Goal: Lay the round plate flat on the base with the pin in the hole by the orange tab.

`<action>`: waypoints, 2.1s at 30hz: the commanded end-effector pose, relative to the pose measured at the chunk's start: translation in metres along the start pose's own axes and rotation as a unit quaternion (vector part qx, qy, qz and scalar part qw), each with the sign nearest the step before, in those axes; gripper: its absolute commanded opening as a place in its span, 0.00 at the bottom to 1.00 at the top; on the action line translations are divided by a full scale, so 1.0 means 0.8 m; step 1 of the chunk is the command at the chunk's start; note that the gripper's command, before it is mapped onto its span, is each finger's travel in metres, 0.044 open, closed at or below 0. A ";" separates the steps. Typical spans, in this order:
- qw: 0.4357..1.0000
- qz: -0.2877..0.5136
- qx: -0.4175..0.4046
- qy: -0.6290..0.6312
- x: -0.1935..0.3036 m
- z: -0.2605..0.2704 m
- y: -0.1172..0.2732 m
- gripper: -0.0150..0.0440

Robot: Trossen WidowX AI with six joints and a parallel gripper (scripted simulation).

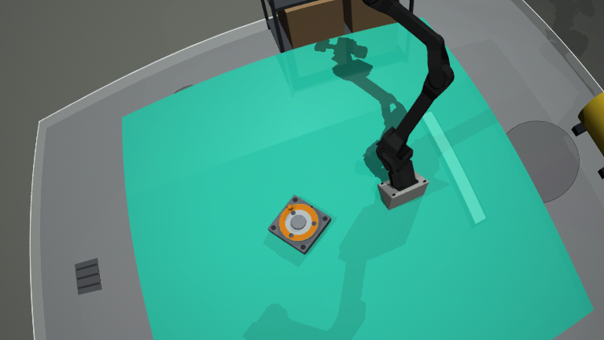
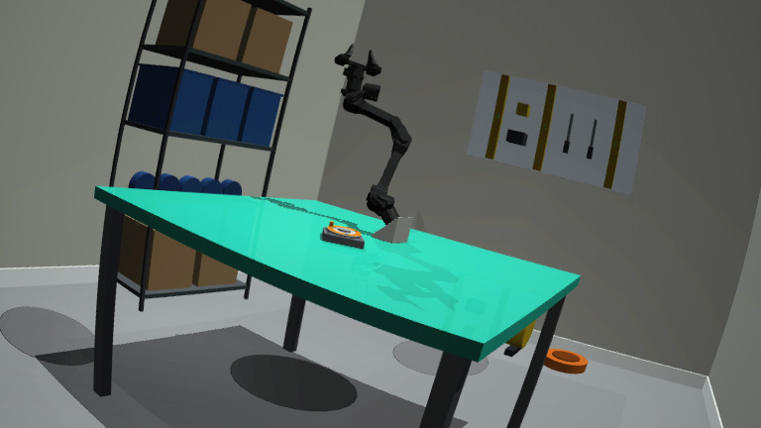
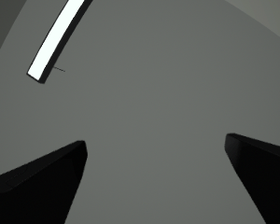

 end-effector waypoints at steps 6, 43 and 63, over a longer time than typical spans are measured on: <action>0.991 -0.074 0.115 -0.015 -0.048 -0.096 0.043 0.67; 0.504 0.025 0.860 -0.072 0.182 -0.496 0.508 0.25; -0.071 0.773 0.630 0.015 0.431 -0.262 0.714 0.25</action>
Point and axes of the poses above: the point midway between the two fingers, 35 mm back from their tips, its own y axis back along the fingers, its own z axis across the jaws, x = y × z, the point moved 4 cm from there along y, back along the fingers, and after that the axes turned 5 degrees about -y, right-handed, at the moved point
